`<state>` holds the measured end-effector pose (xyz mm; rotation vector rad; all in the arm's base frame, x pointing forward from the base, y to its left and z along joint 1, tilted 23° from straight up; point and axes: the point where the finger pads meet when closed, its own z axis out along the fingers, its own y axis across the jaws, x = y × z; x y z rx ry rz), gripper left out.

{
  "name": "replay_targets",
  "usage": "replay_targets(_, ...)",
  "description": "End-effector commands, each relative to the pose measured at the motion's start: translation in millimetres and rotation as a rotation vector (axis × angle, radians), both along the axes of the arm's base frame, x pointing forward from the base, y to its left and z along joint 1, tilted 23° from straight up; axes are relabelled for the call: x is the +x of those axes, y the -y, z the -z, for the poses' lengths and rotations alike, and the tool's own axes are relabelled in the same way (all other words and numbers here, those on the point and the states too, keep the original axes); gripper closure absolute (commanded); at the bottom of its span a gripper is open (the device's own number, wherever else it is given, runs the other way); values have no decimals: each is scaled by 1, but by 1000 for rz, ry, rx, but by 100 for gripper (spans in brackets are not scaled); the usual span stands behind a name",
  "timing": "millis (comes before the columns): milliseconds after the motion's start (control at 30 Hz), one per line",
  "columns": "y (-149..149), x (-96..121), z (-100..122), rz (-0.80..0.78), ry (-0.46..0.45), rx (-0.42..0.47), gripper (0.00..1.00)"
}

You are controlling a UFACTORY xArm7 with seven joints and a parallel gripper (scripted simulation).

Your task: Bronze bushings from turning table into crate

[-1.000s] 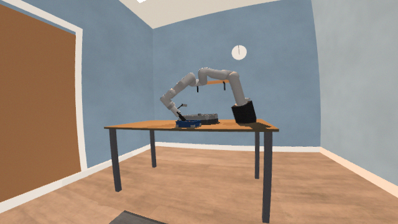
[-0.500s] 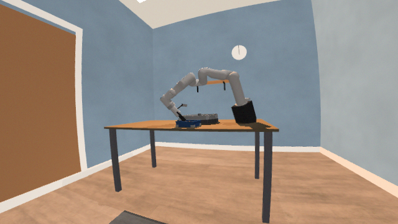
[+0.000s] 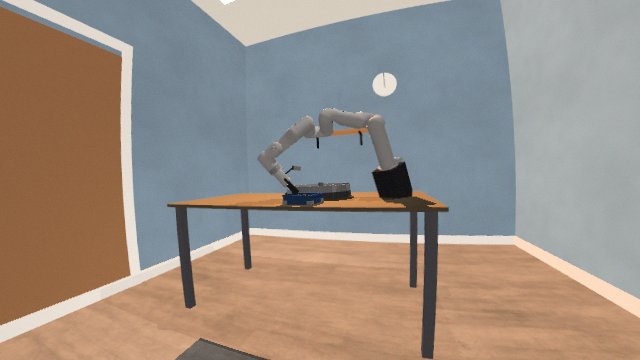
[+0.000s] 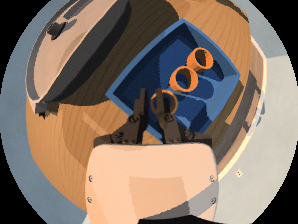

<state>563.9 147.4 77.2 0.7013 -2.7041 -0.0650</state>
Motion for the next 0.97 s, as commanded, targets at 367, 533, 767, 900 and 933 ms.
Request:
replay_targets(367, 17, -15, -57, 1, 4, 1, 89)
replay_targets(533, 18, -16, -61, 1, 4, 1, 89)
replay_targets(767, 18, -16, -61, 1, 4, 1, 89)
replay_targets(900, 18, -16, -61, 1, 4, 1, 89)
replay_targets(933, 18, -16, -61, 1, 4, 1, 89)
